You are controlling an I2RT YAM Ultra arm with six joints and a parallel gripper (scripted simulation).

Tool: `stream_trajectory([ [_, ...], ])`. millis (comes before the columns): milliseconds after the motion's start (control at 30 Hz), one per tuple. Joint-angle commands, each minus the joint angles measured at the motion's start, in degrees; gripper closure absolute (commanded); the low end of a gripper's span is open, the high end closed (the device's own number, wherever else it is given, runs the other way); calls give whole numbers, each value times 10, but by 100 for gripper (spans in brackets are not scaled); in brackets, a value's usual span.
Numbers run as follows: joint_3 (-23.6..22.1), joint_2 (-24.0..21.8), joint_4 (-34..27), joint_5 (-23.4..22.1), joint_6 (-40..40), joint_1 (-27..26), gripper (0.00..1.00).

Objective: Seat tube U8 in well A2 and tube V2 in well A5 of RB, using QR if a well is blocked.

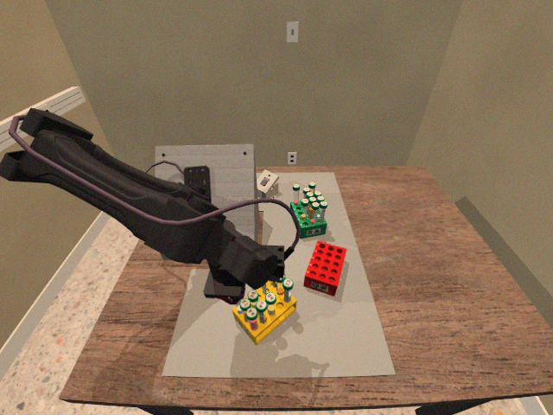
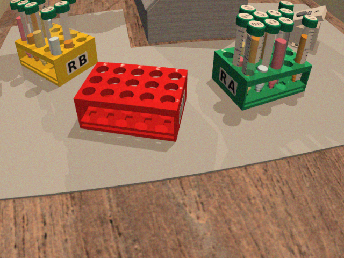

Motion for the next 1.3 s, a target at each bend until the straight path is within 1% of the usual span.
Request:
stream_trajectory([
  [0, 17, -9, -17, 9, 12, 14, 70],
  [200, 47, -1, -70, 22, 46, 46, 70],
  [400, 70, -21, -129, 37, 90, 82, 70],
  [467, 78, -11, -153, 44, 111, 101, 70],
  [533, 78, -11, -153, 44, 111, 101, 70],
  [567, 85, -3, -170, 49, 129, 114, 70],
  [933, 146, 19, -293, 72, 246, 203, 70],
  [1100, 149, 25, -303, 75, 261, 210, 70],
  [1133, 138, 18, -300, 71, 264, 207, 70],
  [1167, 148, 33, -305, 76, 295, 220, 100],
  [1233, 139, 44, -300, 74, 347, 234, 100],
  [1267, 127, 49, -298, 74, 373, 241, 100],
])
